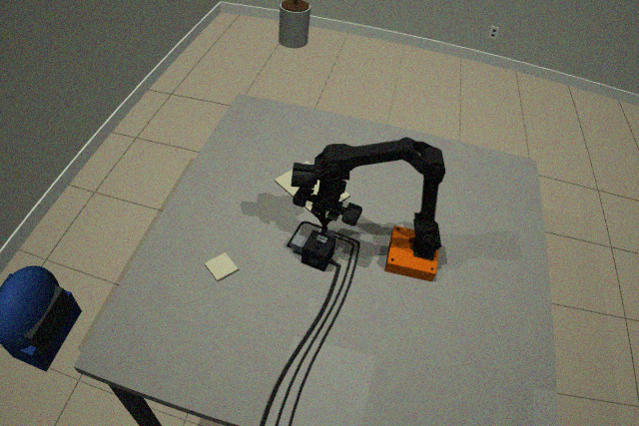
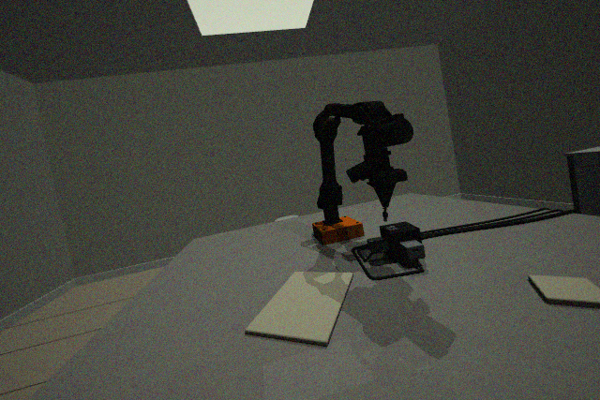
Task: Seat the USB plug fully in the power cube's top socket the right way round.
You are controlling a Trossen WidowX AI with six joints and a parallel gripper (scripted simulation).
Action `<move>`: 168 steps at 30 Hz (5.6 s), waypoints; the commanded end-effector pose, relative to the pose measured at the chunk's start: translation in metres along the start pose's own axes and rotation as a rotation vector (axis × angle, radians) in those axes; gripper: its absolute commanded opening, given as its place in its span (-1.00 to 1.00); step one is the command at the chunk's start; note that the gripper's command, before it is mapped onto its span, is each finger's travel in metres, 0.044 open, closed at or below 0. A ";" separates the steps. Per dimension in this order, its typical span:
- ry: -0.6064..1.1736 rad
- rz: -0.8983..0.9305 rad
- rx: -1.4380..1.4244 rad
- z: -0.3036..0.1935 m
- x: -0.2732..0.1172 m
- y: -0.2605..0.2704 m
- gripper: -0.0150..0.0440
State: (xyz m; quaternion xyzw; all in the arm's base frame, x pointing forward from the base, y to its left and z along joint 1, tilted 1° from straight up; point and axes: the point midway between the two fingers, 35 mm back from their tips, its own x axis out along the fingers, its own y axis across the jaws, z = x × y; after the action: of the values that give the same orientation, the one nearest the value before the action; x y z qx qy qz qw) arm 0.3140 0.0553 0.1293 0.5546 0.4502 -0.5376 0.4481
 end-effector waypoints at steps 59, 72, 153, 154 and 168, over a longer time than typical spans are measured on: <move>0.043 0.002 -0.001 -0.004 0.007 0.000 -0.49; 0.052 0.002 -0.001 -0.004 0.008 0.001 -0.49; 0.083 0.003 -0.002 -0.007 0.018 0.001 -0.49; 0.083 0.003 -0.002 -0.007 0.018 0.001 -0.49; 0.083 0.003 -0.002 -0.007 0.020 0.001 -0.49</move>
State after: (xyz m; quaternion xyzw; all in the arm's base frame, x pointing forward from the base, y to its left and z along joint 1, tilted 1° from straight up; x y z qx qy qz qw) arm 0.3162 0.0617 0.1099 0.5767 0.4658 -0.5157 0.4295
